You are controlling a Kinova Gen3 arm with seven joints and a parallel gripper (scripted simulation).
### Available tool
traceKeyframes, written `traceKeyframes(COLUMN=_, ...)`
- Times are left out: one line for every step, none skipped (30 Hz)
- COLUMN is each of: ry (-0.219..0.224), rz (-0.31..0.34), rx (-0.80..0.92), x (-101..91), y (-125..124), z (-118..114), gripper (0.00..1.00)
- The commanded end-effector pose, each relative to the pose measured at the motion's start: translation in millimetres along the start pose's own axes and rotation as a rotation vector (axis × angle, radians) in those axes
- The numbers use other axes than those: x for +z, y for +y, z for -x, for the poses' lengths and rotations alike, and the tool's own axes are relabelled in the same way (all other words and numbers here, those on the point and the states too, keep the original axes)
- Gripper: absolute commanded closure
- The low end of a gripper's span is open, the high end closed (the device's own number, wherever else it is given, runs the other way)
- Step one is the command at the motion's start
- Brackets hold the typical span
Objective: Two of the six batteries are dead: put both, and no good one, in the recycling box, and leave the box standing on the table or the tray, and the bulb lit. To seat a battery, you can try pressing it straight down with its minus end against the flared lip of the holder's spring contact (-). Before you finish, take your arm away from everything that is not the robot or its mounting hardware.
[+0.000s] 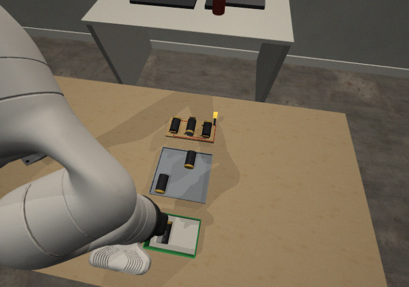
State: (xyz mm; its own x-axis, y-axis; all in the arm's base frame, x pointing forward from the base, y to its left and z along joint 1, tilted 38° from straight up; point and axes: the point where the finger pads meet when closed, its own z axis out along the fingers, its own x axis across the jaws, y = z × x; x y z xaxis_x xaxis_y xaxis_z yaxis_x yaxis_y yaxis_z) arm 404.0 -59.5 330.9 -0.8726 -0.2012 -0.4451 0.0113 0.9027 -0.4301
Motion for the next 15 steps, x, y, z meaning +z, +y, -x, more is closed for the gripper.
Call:
traceKeyframes(ry=-0.009, rz=0.004, rx=-0.016, x=-5.8, y=6, z=4, gripper=0.10)
traceKeyframes(ry=-0.009, rz=0.004, rx=-0.016, x=-6.0, y=6, z=4, gripper=0.10)
traceKeyframes(ry=-0.009, rz=0.004, rx=-0.016, x=-6.0, y=6, z=4, gripper=0.10)
traceKeyframes(ry=-0.009, rz=0.004, rx=-0.016, x=-6.0, y=6, z=4, gripper=0.10)
traceKeyframes(ry=-0.009, rz=0.004, rx=-0.016, x=-6.0, y=6, z=4, gripper=0.10)
traceKeyframes(ry=-0.009, rz=0.004, rx=-0.016, x=-6.0, y=7, z=4, gripper=0.10)
traceKeyframes(ry=-0.009, rz=0.004, rx=-0.016, x=-6.0, y=8, z=3, gripper=0.10)
traceKeyframes(ry=-0.009, rz=0.004, rx=-0.016, x=-6.0, y=9, z=3, gripper=0.10)
traceKeyframes(ry=-0.009, rz=0.004, rx=-0.016, x=-6.0, y=12, z=2, gripper=0.10)
traceKeyframes(ry=-0.009, rz=0.004, rx=-0.016, x=-6.0, y=16, z=0, gripper=0.10)
traceKeyframes(ry=-0.009, rz=0.004, rx=-0.016, x=-6.0, y=21, z=-2, gripper=0.10)
traceKeyframes(ry=-0.009, rz=0.004, rx=-0.016, x=-6.0, y=26, z=-4, gripper=0.10)
traceKeyframes(ry=-0.009, rz=0.004, rx=-0.016, x=-6.0, y=33, z=-6, gripper=0.10)
traceKeyframes(ry=-0.009, rz=0.004, rx=-0.016, x=-6.0, y=40, z=-9, gripper=0.10)
traceKeyframes(ry=-0.009, rz=0.004, rx=-0.016, x=-6.0, y=48, z=-12, gripper=0.10)
